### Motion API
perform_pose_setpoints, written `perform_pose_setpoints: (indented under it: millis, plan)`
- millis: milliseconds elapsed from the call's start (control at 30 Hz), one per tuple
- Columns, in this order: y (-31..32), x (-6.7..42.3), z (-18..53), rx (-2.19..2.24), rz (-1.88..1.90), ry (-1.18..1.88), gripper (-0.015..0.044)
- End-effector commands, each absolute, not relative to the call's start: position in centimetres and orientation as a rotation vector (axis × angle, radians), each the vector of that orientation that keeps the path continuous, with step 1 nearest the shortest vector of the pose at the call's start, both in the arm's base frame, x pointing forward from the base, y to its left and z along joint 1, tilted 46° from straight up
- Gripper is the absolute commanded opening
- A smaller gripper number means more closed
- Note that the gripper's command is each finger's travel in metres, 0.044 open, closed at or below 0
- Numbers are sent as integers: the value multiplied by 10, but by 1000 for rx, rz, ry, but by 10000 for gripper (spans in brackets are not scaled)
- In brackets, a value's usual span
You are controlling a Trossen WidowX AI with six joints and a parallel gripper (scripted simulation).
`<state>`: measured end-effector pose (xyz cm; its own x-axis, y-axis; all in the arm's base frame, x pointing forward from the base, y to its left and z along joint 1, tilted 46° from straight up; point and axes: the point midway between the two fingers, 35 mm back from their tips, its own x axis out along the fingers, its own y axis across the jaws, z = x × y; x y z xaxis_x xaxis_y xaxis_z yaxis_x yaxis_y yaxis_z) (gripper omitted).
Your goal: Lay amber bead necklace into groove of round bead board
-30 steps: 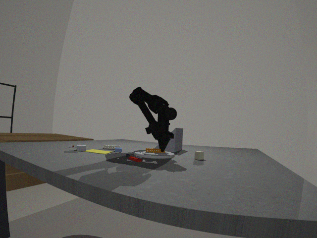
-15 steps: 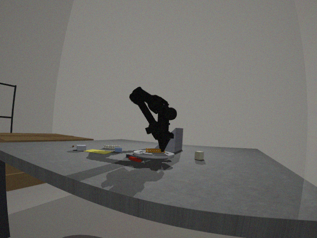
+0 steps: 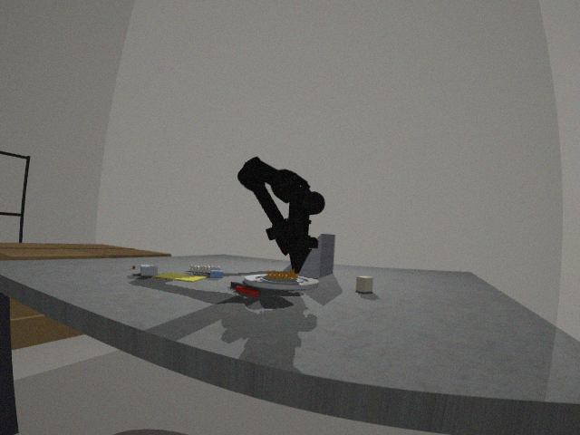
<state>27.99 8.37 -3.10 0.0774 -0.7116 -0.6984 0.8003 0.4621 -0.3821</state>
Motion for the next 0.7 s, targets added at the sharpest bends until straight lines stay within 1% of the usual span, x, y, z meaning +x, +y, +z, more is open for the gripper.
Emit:
perform_pose_setpoints:
  millis: [0,233,667]
  plan:
    - [86,279,-29,115,-1139,974,0]
    - [78,269,-22,114,-1139,974,0]
    - [74,269,-26,114,-1139,974,0]
